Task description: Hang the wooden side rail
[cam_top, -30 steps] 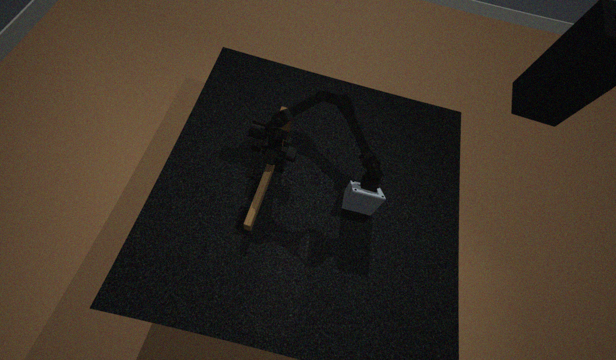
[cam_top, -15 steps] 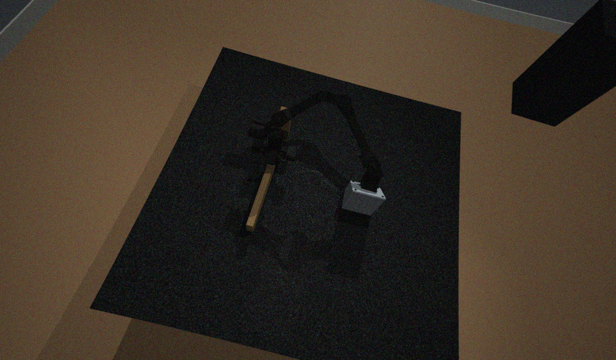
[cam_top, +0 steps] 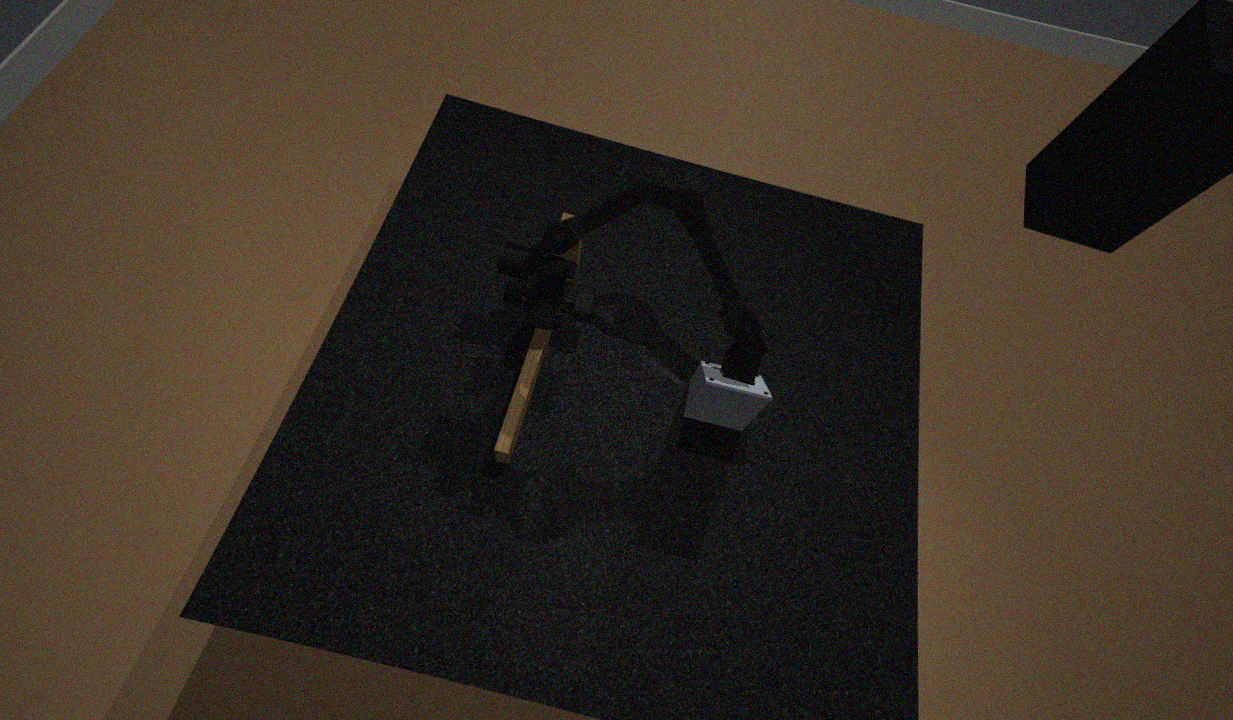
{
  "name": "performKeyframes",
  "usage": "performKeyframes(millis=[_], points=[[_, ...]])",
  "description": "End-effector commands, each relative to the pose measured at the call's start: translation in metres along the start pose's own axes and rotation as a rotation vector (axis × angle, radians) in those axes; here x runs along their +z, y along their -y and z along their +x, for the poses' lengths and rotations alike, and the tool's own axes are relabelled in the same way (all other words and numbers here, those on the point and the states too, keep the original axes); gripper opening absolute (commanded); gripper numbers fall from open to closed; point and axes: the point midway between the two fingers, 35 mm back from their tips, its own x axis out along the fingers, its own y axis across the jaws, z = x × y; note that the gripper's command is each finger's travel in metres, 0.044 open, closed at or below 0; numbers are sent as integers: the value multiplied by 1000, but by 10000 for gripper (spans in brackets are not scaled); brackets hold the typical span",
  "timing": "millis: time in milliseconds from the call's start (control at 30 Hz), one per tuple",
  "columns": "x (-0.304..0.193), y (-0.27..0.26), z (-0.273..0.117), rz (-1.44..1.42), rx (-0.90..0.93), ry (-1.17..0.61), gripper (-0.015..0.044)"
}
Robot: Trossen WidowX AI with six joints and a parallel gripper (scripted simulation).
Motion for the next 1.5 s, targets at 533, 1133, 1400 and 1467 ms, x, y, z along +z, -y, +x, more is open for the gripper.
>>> performKeyframes(millis=[533, 1133, 1400, 1467], points=[[2, 0, -7, -20, -3, -2, 0], [2, 0, -10, -20, -3, -2, 0], [2, 0, -11, -20, -3, -2, 0], [2, 0, -11, -20, -3, -2, 0]])
